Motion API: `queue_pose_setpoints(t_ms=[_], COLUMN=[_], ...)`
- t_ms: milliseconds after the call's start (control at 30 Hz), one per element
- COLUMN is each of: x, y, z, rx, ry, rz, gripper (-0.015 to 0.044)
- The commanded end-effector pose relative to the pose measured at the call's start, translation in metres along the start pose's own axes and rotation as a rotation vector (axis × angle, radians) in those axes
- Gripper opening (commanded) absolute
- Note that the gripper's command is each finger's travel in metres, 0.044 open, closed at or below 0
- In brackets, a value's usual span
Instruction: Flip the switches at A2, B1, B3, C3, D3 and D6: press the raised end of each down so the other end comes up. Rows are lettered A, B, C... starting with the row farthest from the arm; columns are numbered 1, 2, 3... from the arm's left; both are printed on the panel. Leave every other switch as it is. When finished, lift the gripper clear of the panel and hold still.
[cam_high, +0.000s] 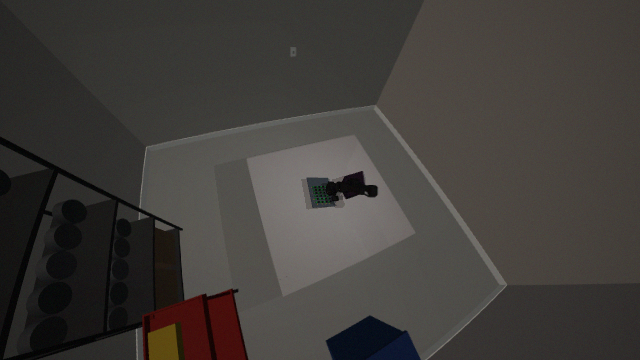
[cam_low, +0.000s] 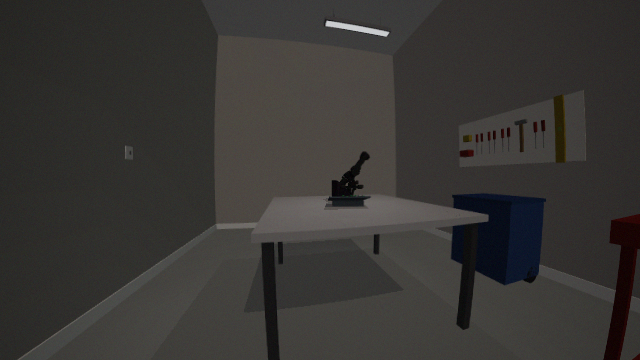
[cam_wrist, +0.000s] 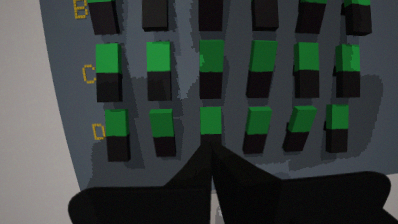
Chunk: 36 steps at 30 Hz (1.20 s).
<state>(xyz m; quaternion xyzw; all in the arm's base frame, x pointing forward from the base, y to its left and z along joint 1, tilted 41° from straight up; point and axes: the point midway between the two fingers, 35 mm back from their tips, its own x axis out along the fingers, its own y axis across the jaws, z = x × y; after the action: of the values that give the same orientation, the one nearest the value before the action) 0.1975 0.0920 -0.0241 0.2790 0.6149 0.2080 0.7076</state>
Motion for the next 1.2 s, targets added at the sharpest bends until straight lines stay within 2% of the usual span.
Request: queue_pose_setpoints(t_ms=[0, 900, 967, 1167], x=[0.001, 0.005, -0.002, -0.059], y=[-0.001, -0.001, -0.001, -0.002], z=[-0.001, -0.002, 0.001, 0.002], rx=[0.006, 0.006, 0.000, 0.005], ry=[0.002, 0.002, 0.003, 0.028], rz=[-0.005, -0.005, -0.004, -0.008], gripper=[0.0000, 0.0000, 0.0000, 0.0000])
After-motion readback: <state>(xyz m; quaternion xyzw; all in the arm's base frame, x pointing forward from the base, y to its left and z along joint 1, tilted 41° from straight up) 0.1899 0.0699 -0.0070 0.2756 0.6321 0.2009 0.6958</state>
